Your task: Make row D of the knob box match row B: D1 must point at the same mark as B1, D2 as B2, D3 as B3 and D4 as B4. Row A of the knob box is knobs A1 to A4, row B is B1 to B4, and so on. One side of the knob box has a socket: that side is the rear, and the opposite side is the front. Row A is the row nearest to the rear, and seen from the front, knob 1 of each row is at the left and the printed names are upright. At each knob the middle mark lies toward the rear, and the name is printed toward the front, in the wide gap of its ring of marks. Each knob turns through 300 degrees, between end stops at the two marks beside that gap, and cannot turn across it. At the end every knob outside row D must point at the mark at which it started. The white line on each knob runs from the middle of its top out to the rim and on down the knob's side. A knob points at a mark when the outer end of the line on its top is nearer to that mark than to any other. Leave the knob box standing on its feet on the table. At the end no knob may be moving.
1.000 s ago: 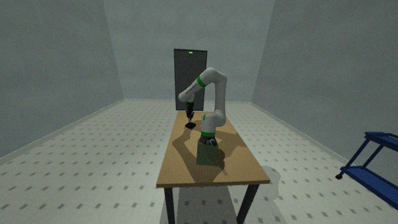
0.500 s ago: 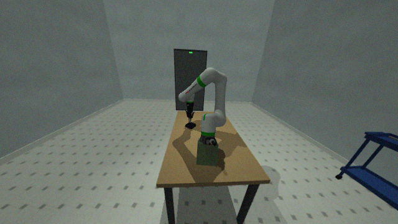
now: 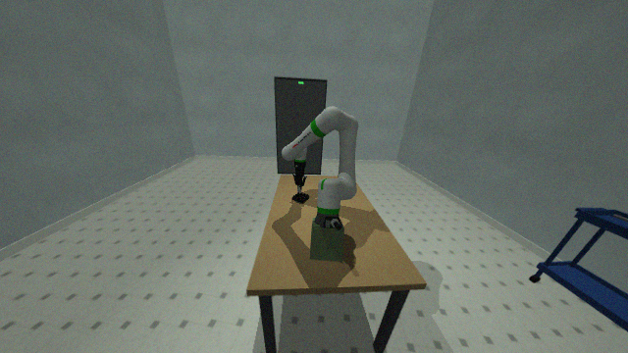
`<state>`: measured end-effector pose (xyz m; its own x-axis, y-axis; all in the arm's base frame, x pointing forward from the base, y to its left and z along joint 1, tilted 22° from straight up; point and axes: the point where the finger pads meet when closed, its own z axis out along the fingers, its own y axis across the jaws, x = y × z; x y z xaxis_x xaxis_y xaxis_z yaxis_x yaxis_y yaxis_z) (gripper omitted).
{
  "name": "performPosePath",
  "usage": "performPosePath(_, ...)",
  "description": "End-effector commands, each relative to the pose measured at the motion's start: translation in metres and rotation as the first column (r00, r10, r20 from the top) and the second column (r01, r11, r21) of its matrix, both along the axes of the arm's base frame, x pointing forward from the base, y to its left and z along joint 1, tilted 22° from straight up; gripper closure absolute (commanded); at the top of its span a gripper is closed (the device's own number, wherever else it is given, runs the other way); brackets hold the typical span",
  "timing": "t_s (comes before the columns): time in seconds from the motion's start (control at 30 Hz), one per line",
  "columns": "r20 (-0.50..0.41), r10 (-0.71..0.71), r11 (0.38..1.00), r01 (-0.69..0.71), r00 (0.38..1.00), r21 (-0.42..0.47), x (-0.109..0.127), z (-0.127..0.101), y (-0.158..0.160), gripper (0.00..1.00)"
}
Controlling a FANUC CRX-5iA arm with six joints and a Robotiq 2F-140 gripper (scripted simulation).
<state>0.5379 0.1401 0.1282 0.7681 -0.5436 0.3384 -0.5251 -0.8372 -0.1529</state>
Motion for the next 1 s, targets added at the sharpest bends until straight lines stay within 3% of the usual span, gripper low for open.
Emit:
performPosePath(0.0,0.0,0.0,1.0,0.0,1.0,0.0,0.0001,0.0002,0.0001,0.95)
performPosePath(0.97,0.005,-0.123,0.991,0.122,0.992,0.049,0.0001,0.0002,0.0001,0.95)
